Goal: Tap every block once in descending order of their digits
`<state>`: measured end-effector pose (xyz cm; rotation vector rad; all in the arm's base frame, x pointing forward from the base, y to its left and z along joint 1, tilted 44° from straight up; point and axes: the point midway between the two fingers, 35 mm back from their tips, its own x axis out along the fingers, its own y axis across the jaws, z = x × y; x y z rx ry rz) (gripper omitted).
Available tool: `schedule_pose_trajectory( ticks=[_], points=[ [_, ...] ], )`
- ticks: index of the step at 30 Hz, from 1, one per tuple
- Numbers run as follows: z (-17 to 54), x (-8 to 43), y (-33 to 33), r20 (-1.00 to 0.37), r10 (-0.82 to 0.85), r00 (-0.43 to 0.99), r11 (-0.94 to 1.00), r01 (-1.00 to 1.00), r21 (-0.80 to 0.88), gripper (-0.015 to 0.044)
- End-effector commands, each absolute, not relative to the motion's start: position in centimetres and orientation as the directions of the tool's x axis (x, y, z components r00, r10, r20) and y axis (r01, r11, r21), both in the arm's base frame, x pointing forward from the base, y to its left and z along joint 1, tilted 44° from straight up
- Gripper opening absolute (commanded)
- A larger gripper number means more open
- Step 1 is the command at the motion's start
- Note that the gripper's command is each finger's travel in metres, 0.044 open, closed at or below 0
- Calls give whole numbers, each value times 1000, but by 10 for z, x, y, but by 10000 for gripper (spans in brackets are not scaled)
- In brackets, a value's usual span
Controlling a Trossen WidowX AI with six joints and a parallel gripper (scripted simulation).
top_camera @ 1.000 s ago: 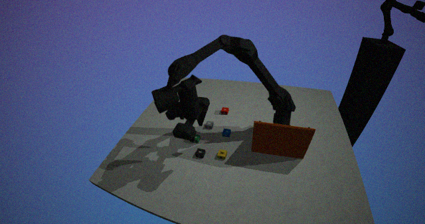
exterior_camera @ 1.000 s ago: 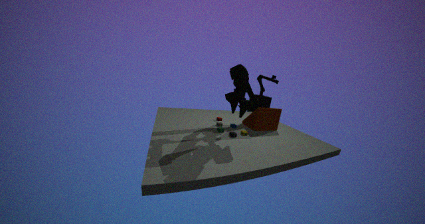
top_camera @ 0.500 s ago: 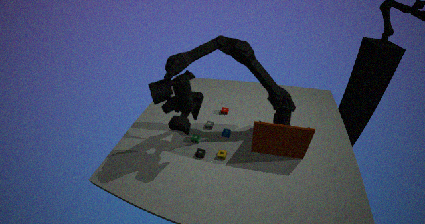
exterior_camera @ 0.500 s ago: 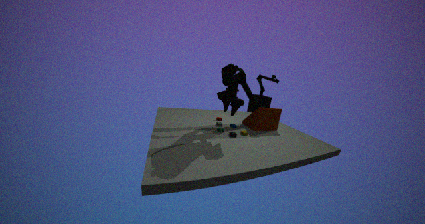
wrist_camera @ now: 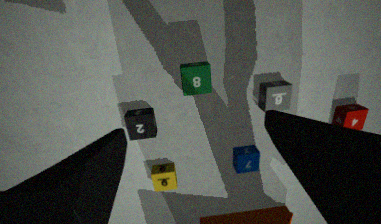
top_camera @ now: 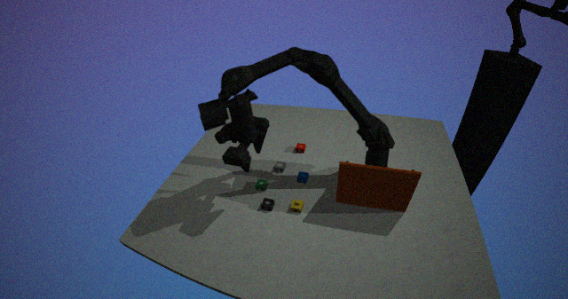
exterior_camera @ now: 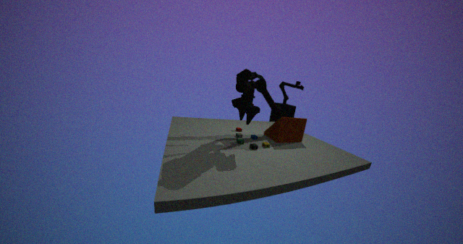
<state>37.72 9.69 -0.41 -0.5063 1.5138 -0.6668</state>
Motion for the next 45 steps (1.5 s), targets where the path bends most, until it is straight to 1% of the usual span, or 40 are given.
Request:
schedule_pose_trajectory(
  ticks=[1, 10, 17, 20, 41, 45],
  points=[
    [-3, 378, 96, -732, -679, -58, 728, 79, -682, 400],
    [3, 375, 92, -732, -679, -58, 727, 79, -682, 400],
    [56, 338, 37, -729, -682, -61, 725, 76, -685, 400],
    [65, 328, 26, -728, -683, -61, 724, 75, -686, 400],
    [65, 328, 26, -728, -683, -61, 724, 75, -686, 400],
    [51, 319, 45, -738, -671, -65, 734, 81, -675, 400]
  ],
)
